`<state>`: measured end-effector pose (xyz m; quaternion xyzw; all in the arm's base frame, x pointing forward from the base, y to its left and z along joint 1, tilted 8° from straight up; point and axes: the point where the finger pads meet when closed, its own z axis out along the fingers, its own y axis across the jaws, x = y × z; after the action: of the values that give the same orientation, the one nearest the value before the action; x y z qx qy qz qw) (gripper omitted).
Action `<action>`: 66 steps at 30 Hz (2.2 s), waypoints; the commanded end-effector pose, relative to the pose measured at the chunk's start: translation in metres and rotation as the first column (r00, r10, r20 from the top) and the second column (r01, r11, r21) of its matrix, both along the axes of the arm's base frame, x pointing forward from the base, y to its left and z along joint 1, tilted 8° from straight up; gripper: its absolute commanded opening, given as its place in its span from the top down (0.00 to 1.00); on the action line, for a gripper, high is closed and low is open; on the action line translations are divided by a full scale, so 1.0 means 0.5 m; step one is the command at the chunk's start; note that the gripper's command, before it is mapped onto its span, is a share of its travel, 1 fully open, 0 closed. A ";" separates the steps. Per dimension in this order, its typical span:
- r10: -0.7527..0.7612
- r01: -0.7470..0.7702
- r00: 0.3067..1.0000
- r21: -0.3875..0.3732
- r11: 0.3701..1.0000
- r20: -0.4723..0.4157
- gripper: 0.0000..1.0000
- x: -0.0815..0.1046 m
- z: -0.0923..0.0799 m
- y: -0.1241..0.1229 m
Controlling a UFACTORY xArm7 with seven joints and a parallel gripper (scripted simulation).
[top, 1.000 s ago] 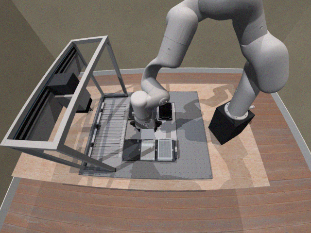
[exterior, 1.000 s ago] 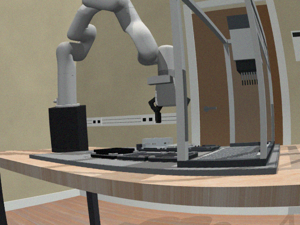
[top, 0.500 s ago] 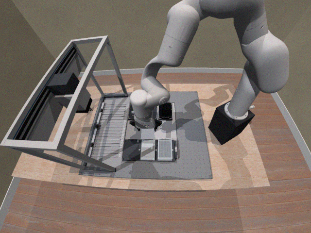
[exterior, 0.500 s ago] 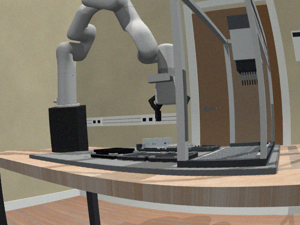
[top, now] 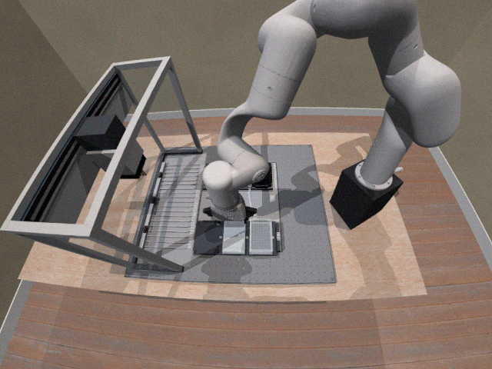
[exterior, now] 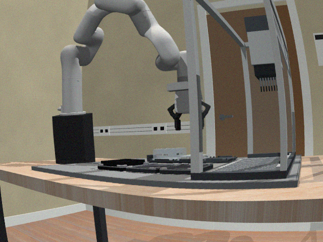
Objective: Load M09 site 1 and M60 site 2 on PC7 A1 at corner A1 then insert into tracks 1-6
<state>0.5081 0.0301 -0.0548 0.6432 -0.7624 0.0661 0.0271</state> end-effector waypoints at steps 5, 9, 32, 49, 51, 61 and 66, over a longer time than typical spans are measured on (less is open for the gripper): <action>-0.002 0.002 1.000 -0.002 1.000 0.004 0.00 0.020 -0.008 0.078; -0.002 0.002 1.000 -0.002 1.000 0.004 0.00 0.027 -0.013 0.117; -0.002 0.002 1.000 -0.001 1.000 0.004 0.00 0.053 -0.032 0.267; -0.002 0.002 1.000 -0.001 1.000 0.004 0.00 0.054 -0.046 0.265; -0.002 0.002 1.000 -0.001 1.000 0.004 0.00 0.054 -0.049 0.264; -0.002 0.002 1.000 -0.001 1.000 0.004 0.00 0.055 -0.082 0.260; -0.002 0.002 1.000 -0.001 1.000 0.004 0.00 0.056 -0.095 0.258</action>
<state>0.5338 0.1586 -0.0983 0.6420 -0.7632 0.0673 0.0283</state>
